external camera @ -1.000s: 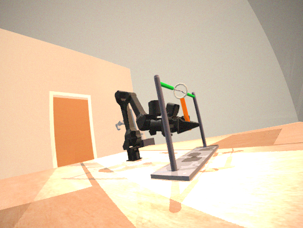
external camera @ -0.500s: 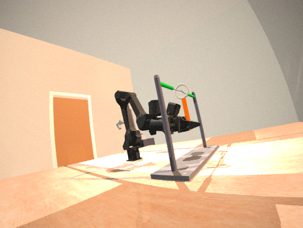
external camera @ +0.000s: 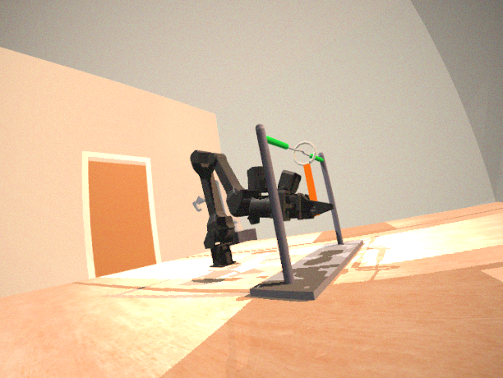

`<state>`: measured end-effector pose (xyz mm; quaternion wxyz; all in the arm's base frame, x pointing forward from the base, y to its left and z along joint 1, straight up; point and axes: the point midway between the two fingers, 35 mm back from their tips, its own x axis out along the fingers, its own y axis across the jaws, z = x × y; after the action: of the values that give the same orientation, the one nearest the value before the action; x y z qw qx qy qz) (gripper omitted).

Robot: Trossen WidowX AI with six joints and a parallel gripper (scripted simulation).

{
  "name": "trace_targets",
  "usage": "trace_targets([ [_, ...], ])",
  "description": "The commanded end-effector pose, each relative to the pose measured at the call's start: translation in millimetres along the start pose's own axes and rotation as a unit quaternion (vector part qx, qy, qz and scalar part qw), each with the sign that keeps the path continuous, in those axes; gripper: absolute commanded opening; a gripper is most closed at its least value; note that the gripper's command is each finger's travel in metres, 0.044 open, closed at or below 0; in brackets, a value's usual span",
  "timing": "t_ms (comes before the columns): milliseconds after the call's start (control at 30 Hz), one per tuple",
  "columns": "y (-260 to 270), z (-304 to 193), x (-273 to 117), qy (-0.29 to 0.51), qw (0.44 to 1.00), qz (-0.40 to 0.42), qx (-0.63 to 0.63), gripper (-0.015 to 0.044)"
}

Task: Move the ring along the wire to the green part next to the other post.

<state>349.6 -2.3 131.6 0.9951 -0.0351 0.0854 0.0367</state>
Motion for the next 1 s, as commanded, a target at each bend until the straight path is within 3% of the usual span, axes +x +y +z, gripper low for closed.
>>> trace_targets([
  [0,3.9,1.7,-0.5,-0.004,1.000,-0.002,-0.001,-0.0150],
  [333,16.1,0.3,-10.4,0.037,0.999,-0.010,0.015,-0.0150],
  [967,39.8,1.8,-9.9,0.039,0.998,-0.020,0.037,-0.0150],
])
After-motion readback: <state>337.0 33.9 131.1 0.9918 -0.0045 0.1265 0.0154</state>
